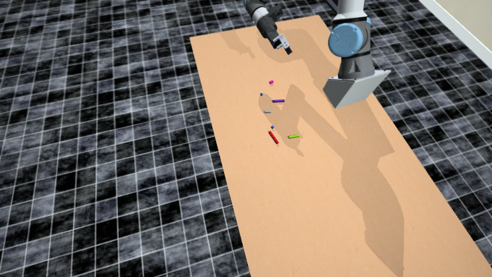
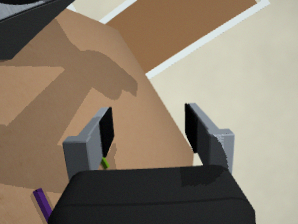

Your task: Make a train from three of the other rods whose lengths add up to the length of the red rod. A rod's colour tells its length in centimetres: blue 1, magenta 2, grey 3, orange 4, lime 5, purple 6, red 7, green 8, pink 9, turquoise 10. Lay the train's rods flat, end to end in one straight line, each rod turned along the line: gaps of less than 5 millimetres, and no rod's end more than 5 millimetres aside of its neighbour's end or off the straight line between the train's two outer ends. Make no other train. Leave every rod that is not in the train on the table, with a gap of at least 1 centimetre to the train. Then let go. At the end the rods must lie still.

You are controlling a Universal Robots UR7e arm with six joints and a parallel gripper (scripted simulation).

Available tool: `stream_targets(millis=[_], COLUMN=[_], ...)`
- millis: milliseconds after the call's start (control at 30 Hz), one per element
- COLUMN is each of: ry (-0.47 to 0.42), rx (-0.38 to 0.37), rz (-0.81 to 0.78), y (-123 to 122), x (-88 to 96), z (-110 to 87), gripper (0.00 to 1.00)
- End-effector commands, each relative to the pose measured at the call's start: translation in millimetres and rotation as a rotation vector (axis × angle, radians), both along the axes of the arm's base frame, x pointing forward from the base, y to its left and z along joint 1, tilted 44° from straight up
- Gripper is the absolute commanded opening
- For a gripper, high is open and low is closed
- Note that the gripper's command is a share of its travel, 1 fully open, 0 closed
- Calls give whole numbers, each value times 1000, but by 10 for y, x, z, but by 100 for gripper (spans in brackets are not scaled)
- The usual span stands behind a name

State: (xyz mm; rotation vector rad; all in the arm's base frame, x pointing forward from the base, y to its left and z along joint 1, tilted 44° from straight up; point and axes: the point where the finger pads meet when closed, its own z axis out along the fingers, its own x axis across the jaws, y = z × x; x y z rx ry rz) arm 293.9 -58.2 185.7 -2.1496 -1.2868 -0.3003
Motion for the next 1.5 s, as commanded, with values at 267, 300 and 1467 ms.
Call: stream_targets(millis=[267, 300, 1467], ry=[-68, -81, -349], rx=[-295, -322, -612], rz=[251, 273, 1176], y=[133, 155, 350], x=[409, 461, 1002], z=[-144, -144, -441], gripper=[100, 100, 100])
